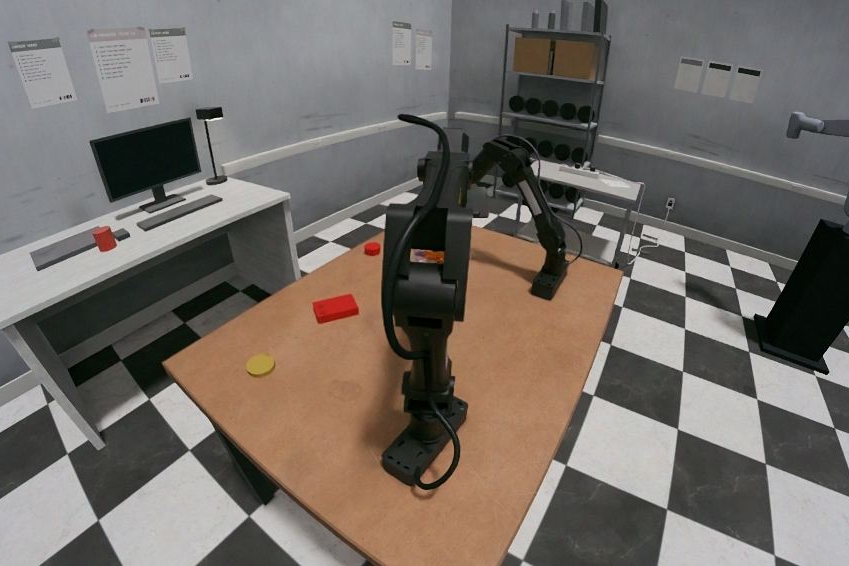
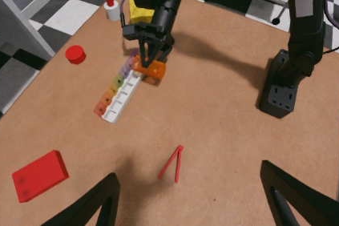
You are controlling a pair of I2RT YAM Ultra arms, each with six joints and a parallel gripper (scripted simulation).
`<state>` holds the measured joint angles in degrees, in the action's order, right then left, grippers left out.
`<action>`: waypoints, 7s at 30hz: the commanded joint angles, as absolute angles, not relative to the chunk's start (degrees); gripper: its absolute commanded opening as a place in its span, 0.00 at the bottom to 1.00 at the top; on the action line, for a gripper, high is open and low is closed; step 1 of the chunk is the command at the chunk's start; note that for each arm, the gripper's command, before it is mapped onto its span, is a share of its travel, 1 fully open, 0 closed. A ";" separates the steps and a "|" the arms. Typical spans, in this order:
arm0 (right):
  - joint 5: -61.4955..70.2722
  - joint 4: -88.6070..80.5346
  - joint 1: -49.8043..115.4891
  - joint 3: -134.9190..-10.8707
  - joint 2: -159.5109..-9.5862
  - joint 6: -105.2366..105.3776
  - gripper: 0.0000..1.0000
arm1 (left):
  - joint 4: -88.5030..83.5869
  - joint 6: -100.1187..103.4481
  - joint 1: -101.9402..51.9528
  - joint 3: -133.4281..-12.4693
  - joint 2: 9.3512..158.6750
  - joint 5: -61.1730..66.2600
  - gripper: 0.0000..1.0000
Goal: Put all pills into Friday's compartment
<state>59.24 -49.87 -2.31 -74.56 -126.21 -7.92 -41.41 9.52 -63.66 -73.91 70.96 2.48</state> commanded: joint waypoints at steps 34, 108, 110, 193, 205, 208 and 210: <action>59.54 -59.39 -1.33 -81.47 -128.51 -7.75 0.36 | -41.01 9.62 -63.91 -75.03 70.72 2.36 1.00; 59.05 -71.55 -1.53 -90.54 -133.81 -6.96 0.36 | -41.01 9.62 -63.91 -75.03 70.72 2.36 1.00; 59.05 -71.36 -1.54 -90.55 -133.82 -6.98 0.36 | -41.01 9.62 -63.91 -75.03 70.72 2.36 1.00; 62.78 -10.87 -3.42 -49.56 -109.36 -12.45 0.36 | -41.01 9.62 -63.91 -75.03 70.72 2.36 1.00; 63.66 1.93 -4.28 -35.11 -101.43 -10.53 0.36 | -41.01 9.62 -63.91 -75.03 70.72 2.36 1.00; 63.87 4.84 -4.48 -32.62 -100.17 -10.31 0.36 | -41.01 9.62 -63.91 -75.03 70.72 2.36 1.00; 63.87 4.84 -4.48 -32.62 -100.17 -10.31 0.36 | -41.01 9.62 -63.91 -75.03 70.72 2.36 1.00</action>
